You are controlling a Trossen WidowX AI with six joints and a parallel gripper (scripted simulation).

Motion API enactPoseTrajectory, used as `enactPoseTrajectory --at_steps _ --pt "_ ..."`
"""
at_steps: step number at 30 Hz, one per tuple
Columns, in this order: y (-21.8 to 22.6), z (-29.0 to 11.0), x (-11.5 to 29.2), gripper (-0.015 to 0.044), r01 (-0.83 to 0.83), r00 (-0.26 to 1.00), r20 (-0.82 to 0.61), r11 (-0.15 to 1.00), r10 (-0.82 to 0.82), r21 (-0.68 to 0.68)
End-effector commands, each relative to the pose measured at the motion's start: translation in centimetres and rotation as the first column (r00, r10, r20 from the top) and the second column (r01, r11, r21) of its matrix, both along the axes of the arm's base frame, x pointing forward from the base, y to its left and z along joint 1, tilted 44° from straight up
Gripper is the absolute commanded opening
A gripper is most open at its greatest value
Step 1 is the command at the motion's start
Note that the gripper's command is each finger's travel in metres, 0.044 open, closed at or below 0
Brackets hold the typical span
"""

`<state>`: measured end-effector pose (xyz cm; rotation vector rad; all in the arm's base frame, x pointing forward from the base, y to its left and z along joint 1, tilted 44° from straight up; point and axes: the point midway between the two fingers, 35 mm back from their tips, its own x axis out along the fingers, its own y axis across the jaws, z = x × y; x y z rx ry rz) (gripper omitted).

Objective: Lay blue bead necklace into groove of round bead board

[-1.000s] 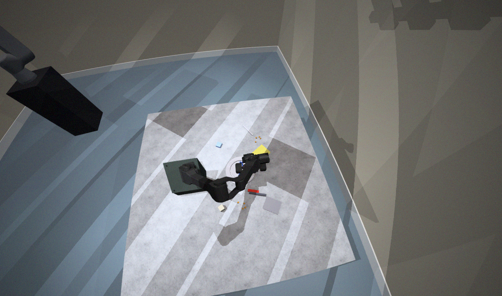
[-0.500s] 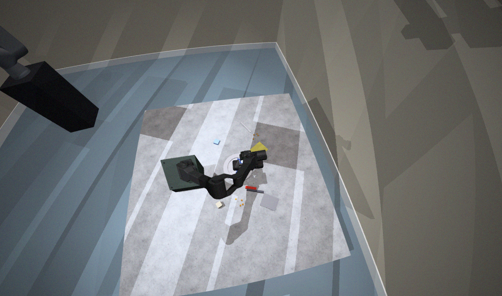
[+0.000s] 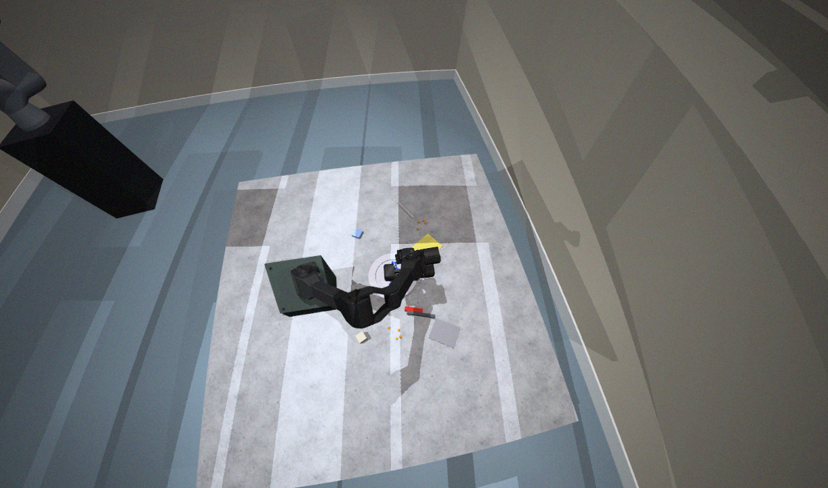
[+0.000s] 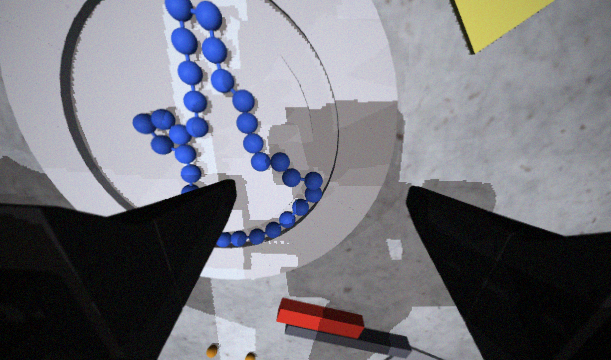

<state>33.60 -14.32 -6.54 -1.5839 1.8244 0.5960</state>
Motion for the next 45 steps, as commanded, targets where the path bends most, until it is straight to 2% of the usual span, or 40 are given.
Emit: enactPoseTrajectory --at_steps 1,8,10,15,20,26,31,33,45 --pt "0.0 0.0 0.0 0.044 0.002 1.0 0.0 1.0 -0.002 -0.002" --pt "0.0 0.0 0.0 0.044 0.002 1.0 0.0 1.0 -0.002 -0.002" --pt "0.1 0.0 -0.1 0.0387 0.045 0.998 0.041 0.999 -0.045 -0.005" --pt "0.7 0.4 -0.3 0.0256 0.356 0.875 0.341 0.934 -0.343 0.029" --pt "1.3 0.8 -0.5 0.0125 0.614 0.568 0.591 0.773 -0.573 0.159" --pt "2.1 1.3 -0.8 0.012 0.764 0.052 0.737 0.502 -0.674 0.406" --pt "2.7 1.7 -1.1 0.012 0.725 -0.395 0.702 0.269 -0.593 0.634" --pt "2.8 1.8 -1.2 0.012 0.693 -0.494 0.672 0.217 -0.552 0.687" --pt "2.8 1.8 -1.2 0.012 0.685 -0.516 0.664 0.205 -0.541 0.699"
